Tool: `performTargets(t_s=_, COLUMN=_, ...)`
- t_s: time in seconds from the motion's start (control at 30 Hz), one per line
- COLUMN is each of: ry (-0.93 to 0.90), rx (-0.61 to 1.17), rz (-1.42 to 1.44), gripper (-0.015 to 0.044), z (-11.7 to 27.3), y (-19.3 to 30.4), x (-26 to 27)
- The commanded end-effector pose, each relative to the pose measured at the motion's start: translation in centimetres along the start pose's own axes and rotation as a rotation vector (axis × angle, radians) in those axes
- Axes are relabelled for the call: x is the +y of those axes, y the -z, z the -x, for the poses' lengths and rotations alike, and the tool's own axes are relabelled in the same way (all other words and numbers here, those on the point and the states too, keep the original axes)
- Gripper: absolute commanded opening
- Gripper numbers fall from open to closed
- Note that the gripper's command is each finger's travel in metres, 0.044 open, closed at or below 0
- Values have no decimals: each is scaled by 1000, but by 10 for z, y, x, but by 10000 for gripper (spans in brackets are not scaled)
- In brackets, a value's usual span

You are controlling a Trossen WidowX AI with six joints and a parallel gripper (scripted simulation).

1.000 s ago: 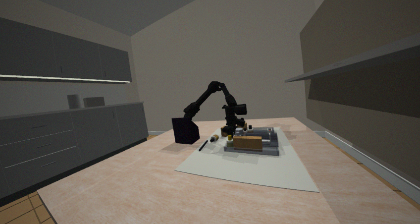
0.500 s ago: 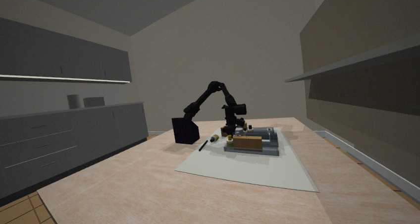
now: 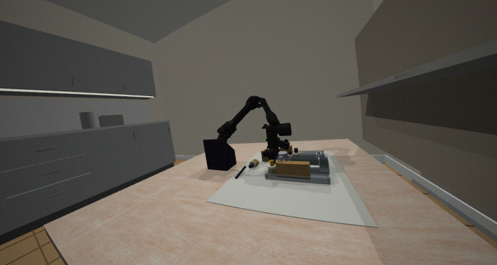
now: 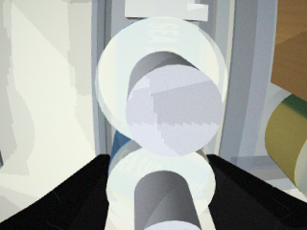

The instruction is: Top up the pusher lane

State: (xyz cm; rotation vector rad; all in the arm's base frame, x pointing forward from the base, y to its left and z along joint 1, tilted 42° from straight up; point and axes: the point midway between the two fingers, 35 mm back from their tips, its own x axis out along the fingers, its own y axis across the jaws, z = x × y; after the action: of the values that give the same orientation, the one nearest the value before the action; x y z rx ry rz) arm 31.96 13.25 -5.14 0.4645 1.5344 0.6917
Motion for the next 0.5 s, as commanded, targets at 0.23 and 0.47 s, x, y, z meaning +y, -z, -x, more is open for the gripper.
performTargets(t_s=0.23, ry=-2, rx=1, rz=1, gripper=263, z=0, y=0, x=0)
performTargets(t_s=0.47, ry=-1, rx=1, rz=1, gripper=274, z=8, y=0, x=0)
